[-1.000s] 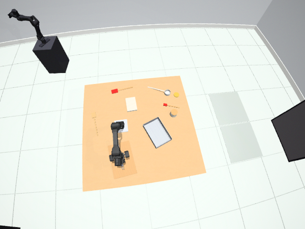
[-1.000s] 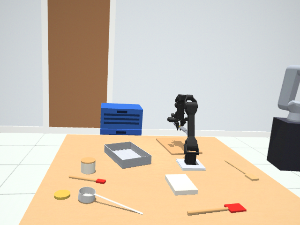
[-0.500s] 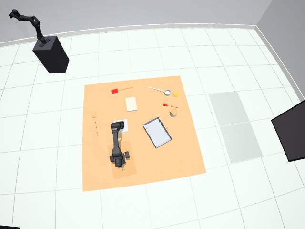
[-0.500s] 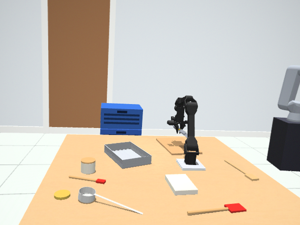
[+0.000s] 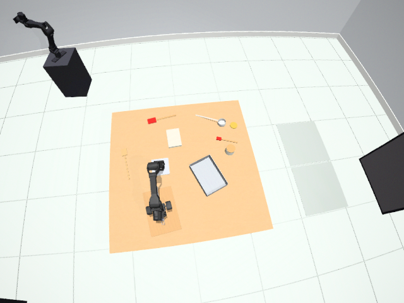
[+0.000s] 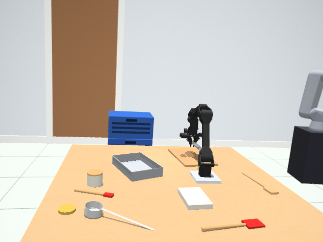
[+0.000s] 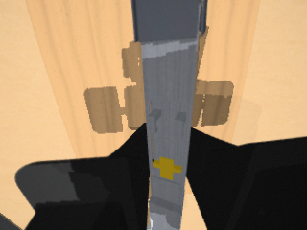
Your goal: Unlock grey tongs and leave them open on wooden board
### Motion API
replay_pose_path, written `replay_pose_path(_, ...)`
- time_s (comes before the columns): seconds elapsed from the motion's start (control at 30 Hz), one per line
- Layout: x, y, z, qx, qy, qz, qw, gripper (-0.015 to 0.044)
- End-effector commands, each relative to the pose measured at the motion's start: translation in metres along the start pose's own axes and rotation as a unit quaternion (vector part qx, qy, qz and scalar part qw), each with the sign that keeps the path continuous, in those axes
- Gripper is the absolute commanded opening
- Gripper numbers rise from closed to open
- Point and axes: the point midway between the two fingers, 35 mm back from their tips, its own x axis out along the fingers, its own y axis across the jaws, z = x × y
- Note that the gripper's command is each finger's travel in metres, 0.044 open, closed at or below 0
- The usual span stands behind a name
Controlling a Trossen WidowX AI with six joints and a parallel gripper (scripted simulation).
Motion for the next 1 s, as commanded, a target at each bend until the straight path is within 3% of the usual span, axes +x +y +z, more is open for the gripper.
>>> replay_pose_path(0.0,0.007,-0.001,0.000,-0.002,0.000,-0.003,1.000,-0.0150)
replay_pose_path(0.73,0.035,0.000,-0.005,-0.002,0.000,-0.003,1.000,-0.0150)
replay_pose_path(0.97,0.034,0.001,-0.005,0.000,0.001,0.000,1.000,0.0034)
